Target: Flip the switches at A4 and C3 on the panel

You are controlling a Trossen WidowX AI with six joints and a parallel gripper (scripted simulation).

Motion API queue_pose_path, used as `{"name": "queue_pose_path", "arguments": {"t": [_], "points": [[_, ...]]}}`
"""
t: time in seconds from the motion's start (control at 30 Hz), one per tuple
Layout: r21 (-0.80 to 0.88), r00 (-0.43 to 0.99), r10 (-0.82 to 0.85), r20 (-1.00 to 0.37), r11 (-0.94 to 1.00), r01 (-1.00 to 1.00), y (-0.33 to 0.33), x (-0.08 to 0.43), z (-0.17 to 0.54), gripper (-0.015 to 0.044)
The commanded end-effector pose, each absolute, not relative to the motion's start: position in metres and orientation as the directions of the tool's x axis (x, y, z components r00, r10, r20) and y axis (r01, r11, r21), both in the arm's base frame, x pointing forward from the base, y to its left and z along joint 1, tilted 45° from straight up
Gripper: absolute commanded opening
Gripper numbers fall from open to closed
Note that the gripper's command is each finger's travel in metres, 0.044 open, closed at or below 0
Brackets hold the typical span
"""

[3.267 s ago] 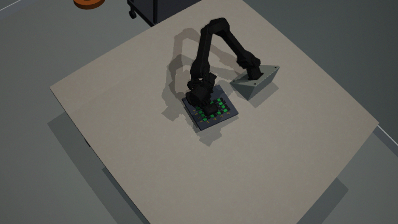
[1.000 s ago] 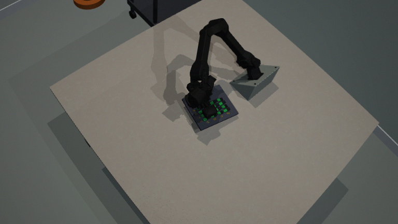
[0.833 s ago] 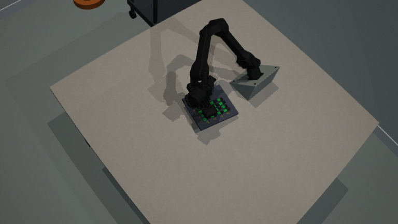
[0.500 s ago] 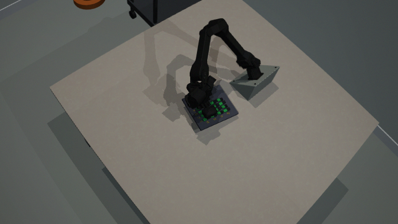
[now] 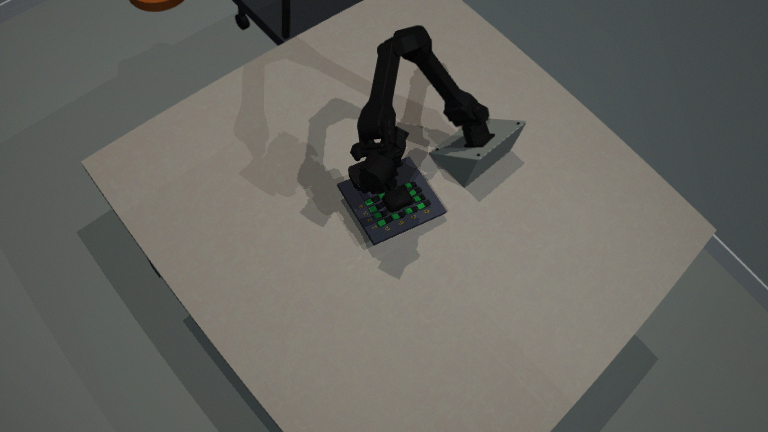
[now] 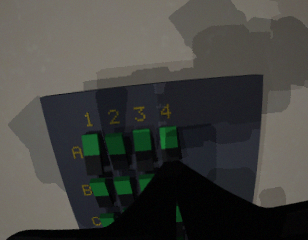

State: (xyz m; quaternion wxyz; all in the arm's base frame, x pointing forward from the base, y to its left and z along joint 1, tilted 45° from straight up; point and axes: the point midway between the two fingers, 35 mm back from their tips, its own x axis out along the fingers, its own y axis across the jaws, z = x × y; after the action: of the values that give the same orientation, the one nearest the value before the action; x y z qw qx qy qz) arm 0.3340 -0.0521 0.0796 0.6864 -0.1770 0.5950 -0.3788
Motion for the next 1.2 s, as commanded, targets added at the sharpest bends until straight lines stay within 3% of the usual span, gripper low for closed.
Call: {"name": "queue_pose_path", "arguments": {"t": [0.0,0.1,0.37,1.17], "points": [[-0.689,0.015,-0.730,-0.683,0.651,0.318,-0.040,0.333,0.094,0.0000],[-0.688,0.015,-0.729,-0.684,0.652,0.318,-0.036,0.327,0.090,0.0000],[-0.689,0.012,-0.729,-0.685,0.653,0.315,-0.006,0.248,0.055,0.0000],[-0.690,0.038,-0.735,-0.677,0.651,0.316,-0.041,0.246,0.021,0.0000]]}}
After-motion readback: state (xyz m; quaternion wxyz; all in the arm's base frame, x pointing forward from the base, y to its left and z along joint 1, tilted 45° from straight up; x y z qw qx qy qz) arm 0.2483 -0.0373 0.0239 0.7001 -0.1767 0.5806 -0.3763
